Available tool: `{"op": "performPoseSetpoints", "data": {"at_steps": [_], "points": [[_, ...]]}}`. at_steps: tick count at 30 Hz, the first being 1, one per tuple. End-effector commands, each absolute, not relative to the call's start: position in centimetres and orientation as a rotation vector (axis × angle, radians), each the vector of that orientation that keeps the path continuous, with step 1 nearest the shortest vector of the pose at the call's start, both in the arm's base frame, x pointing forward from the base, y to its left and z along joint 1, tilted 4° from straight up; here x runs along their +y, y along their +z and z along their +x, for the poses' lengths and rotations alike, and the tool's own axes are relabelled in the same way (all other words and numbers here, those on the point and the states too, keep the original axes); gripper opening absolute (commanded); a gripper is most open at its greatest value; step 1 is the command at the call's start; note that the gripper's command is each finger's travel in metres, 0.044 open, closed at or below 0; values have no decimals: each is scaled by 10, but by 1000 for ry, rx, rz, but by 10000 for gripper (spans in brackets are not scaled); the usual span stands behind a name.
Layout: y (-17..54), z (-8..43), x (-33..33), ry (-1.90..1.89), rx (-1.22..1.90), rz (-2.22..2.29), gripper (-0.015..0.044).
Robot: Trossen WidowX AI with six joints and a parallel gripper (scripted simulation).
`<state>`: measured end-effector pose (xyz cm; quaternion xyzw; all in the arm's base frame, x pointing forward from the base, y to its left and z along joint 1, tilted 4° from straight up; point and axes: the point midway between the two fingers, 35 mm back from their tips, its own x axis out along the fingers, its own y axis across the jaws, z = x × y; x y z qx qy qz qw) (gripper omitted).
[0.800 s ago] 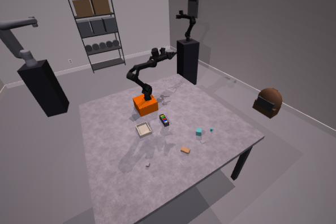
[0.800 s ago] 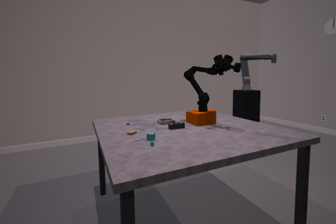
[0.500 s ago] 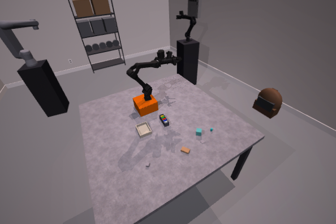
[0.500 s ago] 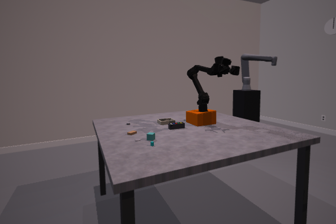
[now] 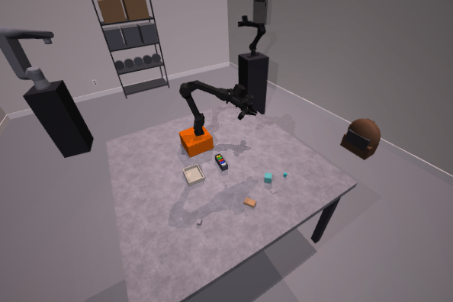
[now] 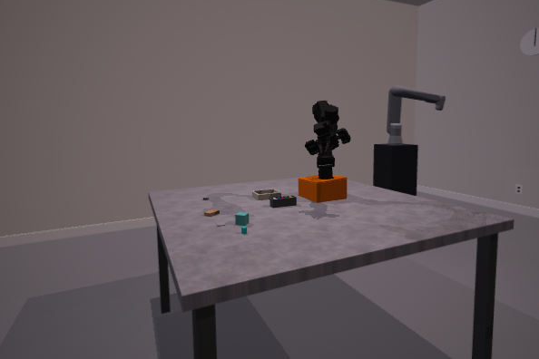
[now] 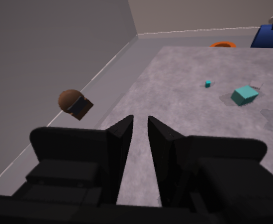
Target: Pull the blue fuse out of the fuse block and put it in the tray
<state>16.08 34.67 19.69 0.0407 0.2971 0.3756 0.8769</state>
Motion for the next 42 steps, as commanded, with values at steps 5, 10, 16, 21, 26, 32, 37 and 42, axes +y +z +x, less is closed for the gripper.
{"op": "performPoseSetpoints", "data": {"at_steps": [5,10,16,21,26,32,37,42], "points": [[128,249,275,259,948,387,74],[86,286,208,-135,1088,597,74],[49,299,134,-604,1172,877,74],[26,293,75,-1084,1164,1169,74],[25,293,73,-1104,1162,1180,74],[24,290,74,-1104,1162,1180,74],[20,290,74,-1104,1162,1180,74],[15,291,74,-1104,1162,1180,74]]}}
